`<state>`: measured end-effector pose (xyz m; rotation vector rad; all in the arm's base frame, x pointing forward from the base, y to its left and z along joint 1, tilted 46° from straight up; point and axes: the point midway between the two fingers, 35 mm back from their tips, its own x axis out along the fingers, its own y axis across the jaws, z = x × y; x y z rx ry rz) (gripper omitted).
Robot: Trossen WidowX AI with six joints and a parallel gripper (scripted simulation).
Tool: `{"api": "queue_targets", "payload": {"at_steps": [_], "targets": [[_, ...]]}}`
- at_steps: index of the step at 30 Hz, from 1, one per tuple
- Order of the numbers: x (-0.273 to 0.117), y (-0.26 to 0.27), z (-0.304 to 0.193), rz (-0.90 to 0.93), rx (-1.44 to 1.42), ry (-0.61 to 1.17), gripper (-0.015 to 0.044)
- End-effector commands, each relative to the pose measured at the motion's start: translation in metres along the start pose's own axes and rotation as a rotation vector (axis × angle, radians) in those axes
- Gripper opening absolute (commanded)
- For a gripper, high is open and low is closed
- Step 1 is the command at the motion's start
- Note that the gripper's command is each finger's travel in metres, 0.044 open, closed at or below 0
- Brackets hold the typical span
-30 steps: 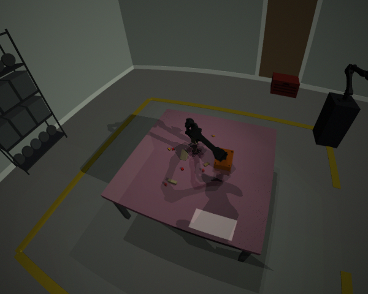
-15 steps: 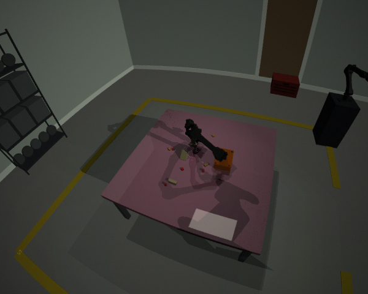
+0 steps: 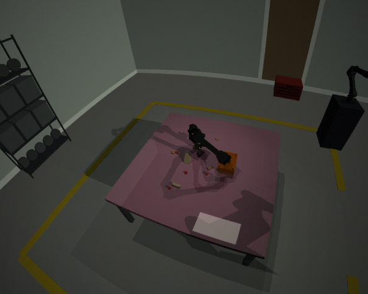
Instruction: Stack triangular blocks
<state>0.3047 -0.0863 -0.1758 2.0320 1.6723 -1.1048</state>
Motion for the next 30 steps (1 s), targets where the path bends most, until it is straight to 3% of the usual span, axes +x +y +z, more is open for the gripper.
{"api": "queue_targets", "payload": {"at_steps": [1, 13, 20, 25, 30], "targets": [[0.000, 0.000, 0.000, 0.000, -0.001, 0.000, 0.0131], [0.000, 0.000, 0.000, 0.000, -0.001, 0.000, 0.0440], [-0.003, 0.000, 0.000, 0.000, -0.001, -0.001, 0.0440], [-0.058, 0.000, 0.001, 0.000, 0.000, -0.003, 0.0440], [-0.058, 0.000, 0.001, 0.002, 0.001, -0.002, 0.0440]]}}
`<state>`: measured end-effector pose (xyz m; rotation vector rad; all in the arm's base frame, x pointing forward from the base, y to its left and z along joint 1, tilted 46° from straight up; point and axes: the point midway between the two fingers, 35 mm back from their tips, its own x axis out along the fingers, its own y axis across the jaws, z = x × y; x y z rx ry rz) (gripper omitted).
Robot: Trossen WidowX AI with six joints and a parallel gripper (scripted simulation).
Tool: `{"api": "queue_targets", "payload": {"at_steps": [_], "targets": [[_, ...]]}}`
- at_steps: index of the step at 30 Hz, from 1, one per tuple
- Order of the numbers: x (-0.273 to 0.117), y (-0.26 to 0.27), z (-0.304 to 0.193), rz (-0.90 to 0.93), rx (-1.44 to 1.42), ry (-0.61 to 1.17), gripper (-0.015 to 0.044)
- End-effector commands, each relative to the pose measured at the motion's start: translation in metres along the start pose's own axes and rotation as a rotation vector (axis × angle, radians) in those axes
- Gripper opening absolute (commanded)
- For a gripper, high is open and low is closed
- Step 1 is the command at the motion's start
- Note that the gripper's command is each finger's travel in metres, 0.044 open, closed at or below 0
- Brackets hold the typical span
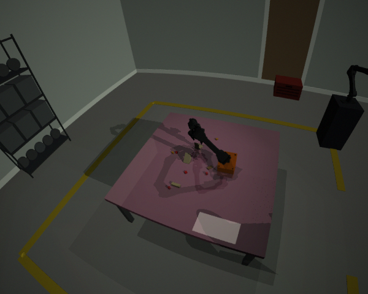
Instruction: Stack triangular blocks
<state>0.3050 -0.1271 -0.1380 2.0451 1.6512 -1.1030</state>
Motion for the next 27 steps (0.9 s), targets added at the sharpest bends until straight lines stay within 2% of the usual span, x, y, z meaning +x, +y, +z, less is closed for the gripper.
{"api": "queue_targets", "payload": {"at_steps": [1, 7, 14, 22, 27], "targets": [[0.003, -0.002, 0.000, -0.009, 0.000, 0.000, 0.0440], [-0.001, 0.000, -0.003, -0.011, -0.081, -0.022, 0.0440], [0.005, -0.003, -0.027, -0.204, -0.890, -0.192, 0.0440], [0.008, -0.005, -0.057, -0.574, -1.807, -0.256, 0.0440], [0.007, -0.005, -0.069, -0.750, -2.093, -0.251, 0.0440]]}}
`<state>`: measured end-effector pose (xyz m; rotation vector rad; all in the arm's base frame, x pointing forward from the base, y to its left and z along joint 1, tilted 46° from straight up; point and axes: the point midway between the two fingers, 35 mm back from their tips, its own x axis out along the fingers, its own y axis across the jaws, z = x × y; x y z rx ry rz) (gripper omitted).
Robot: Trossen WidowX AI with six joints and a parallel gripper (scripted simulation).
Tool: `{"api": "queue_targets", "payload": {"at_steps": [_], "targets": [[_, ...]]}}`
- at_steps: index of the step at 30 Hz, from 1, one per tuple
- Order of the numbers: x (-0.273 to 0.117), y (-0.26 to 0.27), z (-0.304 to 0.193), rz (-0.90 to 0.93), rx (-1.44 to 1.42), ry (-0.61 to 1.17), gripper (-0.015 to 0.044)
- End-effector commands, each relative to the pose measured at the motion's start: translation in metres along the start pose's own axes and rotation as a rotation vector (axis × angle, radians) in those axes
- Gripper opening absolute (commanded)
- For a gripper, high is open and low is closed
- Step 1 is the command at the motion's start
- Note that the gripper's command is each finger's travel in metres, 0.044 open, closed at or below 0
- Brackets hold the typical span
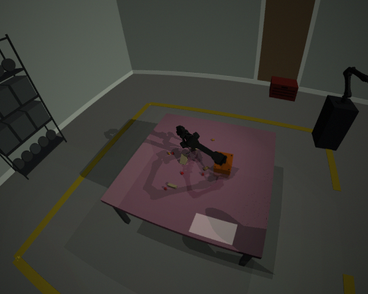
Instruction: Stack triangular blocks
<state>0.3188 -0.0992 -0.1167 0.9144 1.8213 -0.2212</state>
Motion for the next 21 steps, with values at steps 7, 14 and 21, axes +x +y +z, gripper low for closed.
{"api": "queue_targets", "payload": {"at_steps": [7, 14, 21], "targets": [[-0.015, 0.038, -0.020, -0.436, -1.372, 0.110, 0.0440], [-0.022, 0.049, -0.025, -0.547, -1.762, 0.225, 0.0440], [-0.024, 0.051, -0.026, -0.567, -1.868, 0.264, 0.0440]]}}
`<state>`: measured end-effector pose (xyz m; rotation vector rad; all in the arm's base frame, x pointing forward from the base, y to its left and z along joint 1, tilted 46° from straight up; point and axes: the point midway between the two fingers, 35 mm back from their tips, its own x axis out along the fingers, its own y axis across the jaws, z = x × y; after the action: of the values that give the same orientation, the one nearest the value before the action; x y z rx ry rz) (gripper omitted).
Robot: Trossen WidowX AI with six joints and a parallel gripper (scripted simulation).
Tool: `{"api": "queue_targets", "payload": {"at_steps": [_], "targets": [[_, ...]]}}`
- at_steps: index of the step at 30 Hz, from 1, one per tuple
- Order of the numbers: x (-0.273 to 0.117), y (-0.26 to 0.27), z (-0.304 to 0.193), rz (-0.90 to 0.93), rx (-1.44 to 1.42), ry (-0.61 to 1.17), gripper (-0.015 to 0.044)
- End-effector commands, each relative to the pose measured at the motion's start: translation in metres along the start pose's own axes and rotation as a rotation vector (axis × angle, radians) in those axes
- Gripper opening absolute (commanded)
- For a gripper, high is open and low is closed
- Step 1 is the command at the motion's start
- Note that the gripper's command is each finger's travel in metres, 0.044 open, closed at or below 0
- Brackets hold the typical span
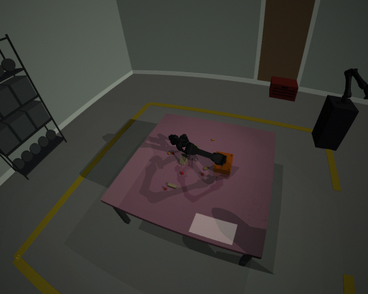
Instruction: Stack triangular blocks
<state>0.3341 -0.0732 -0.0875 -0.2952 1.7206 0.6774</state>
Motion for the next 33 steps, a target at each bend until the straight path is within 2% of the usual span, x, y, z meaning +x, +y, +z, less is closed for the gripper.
{"api": "queue_targets", "payload": {"at_steps": [1, 33], "targets": [[-0.015, 0.012, 0.009, -0.115, -0.648, 0.149, 0.0440], [-0.004, 0.006, 0.007, -0.128, -0.641, 0.146, 0.0440]]}}
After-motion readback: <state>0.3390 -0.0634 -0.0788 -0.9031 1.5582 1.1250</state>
